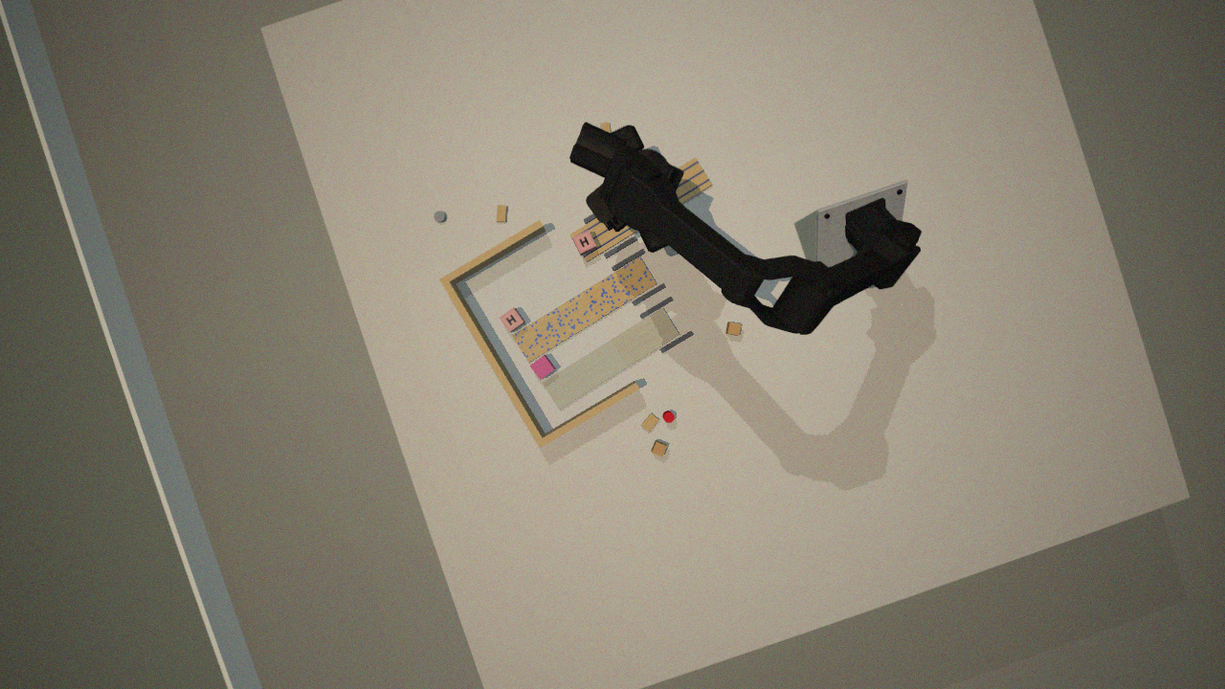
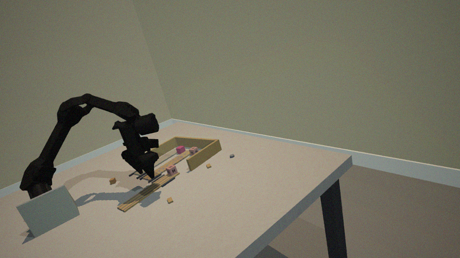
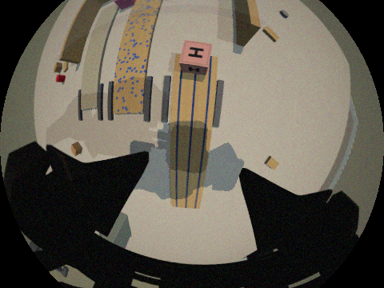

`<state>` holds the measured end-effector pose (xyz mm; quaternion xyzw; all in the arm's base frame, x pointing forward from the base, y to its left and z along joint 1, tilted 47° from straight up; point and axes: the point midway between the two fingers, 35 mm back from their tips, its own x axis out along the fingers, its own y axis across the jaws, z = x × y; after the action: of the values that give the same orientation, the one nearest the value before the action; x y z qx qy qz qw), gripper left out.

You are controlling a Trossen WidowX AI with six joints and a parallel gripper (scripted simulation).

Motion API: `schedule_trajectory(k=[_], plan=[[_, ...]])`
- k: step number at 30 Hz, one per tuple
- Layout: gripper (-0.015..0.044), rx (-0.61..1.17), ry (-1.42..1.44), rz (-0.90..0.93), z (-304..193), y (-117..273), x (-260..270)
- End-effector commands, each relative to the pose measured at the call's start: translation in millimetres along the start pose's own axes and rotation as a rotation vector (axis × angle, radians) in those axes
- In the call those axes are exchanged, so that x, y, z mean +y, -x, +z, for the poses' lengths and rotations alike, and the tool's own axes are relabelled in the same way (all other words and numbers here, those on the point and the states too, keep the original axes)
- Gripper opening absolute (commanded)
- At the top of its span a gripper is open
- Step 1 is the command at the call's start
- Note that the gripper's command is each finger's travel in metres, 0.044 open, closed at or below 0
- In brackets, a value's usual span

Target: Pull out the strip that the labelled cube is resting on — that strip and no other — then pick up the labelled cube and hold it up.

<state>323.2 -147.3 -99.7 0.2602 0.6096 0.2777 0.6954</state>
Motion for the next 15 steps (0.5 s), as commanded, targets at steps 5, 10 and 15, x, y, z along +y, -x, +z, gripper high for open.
schedule_trajectory(k=[5, 10, 15], plan=[[0.0440, -0.001, -0.003, 0.007, 31, 2, 4], [0.0440, -0.002, -0.002, 0.008, 51, 4, 7], [0.0440, -0.003, -0.002, 0.008, 72, 6, 10]])
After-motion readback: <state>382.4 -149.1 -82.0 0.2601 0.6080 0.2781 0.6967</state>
